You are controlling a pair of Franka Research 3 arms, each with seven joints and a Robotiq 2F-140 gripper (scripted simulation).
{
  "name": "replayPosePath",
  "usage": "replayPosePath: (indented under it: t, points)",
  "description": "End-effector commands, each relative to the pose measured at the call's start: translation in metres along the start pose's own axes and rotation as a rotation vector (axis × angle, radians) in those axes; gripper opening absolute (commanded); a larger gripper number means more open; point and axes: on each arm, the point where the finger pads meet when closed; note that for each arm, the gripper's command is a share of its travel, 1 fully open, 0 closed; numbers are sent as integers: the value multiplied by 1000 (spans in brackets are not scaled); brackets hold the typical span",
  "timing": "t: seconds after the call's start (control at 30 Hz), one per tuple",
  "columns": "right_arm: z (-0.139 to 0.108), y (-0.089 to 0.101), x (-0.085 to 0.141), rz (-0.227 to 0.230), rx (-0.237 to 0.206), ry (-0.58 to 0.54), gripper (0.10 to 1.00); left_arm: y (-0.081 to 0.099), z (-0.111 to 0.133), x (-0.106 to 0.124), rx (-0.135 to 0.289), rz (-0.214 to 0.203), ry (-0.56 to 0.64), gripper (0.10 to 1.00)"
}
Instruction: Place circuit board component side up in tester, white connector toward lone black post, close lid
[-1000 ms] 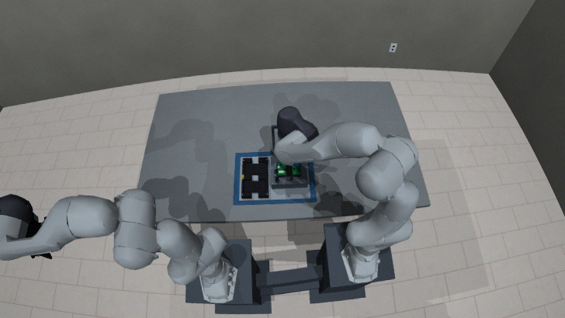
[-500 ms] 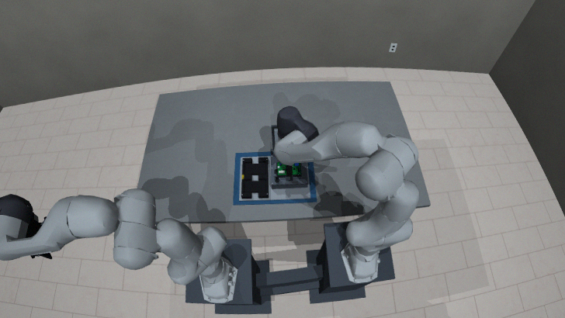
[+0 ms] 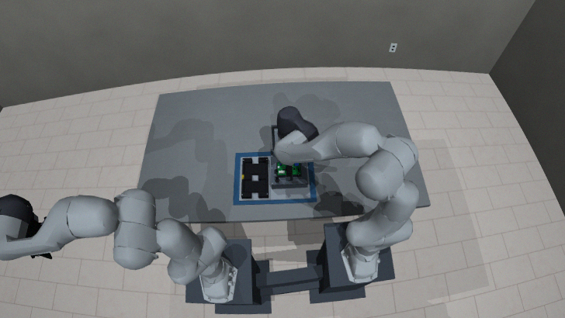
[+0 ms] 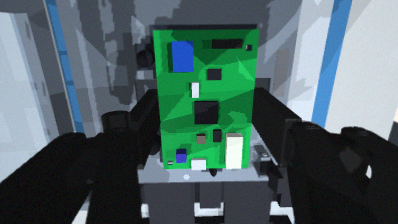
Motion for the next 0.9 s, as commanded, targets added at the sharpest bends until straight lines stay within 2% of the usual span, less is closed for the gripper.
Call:
replayPosePath:
  t: [0.0,0.87]
  points:
    - [1,-1,0,-2,-1,-3,510,0,0,0,0,0,0,1000]
    - [1,-5,0,-2,-1,-3,510,0,0,0,0,0,0,1000]
Point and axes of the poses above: on each arm, the point where the finger pads meet when closed, its own y axis back along the fingers, its own x axis across the jaws, z = x × y, and after that the axes turned 5 degrees about y, right-handed
